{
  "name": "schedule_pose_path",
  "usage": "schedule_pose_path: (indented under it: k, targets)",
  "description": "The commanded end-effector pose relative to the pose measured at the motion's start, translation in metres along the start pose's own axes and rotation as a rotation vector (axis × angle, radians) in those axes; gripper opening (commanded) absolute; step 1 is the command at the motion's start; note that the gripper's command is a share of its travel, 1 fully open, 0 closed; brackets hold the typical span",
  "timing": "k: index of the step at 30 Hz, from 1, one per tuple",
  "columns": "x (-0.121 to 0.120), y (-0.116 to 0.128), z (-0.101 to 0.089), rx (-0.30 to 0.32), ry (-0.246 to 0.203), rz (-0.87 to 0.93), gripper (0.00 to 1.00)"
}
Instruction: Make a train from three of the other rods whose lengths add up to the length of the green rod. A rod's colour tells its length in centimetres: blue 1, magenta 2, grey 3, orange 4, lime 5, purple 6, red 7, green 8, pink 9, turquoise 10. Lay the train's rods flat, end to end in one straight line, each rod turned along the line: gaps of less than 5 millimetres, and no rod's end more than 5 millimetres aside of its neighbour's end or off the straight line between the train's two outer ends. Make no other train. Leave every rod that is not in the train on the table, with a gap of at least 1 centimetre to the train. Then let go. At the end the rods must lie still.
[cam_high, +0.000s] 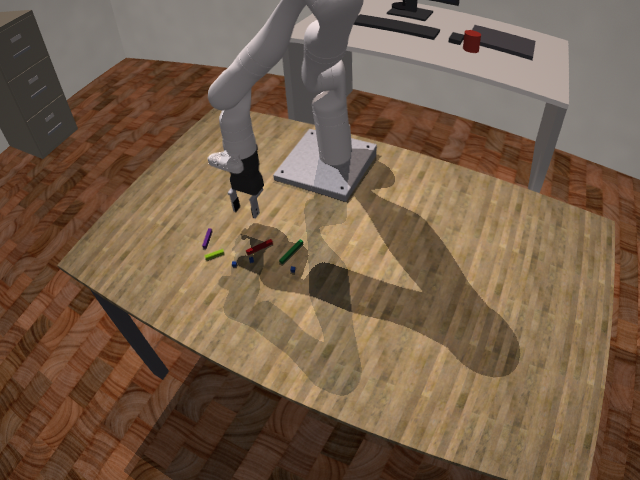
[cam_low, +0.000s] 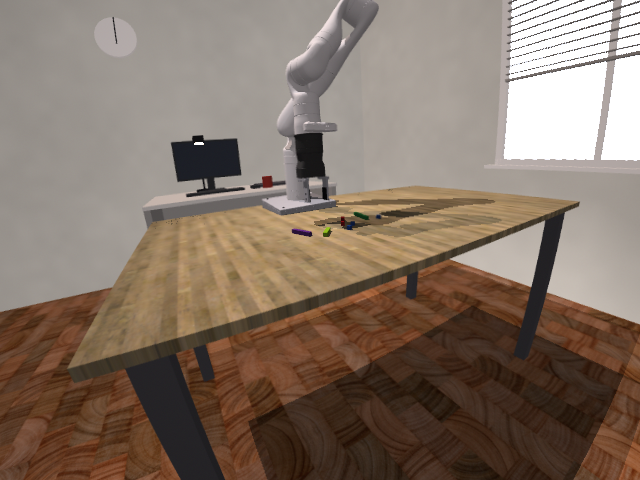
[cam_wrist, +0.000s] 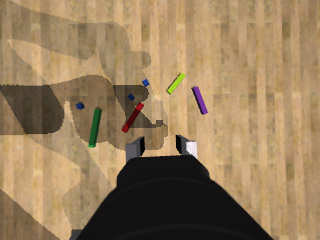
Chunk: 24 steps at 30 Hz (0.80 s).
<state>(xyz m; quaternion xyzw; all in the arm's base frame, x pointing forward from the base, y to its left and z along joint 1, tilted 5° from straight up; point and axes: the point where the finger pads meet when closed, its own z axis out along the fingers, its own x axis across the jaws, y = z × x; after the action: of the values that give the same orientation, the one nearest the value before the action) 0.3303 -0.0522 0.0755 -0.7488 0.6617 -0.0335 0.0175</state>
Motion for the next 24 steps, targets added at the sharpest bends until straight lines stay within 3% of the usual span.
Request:
schedule_pose_path:
  k: [1,17,24]
  targets:
    - [-0.003,-0.001,0.0,0.001,-0.002,-0.041,1.0]
    - [-0.035,-0.003,0.0,0.002,0.001,-0.695,1.0]
    - [-0.039,-0.003,0.0,0.004,0.003,-0.761,1.0]
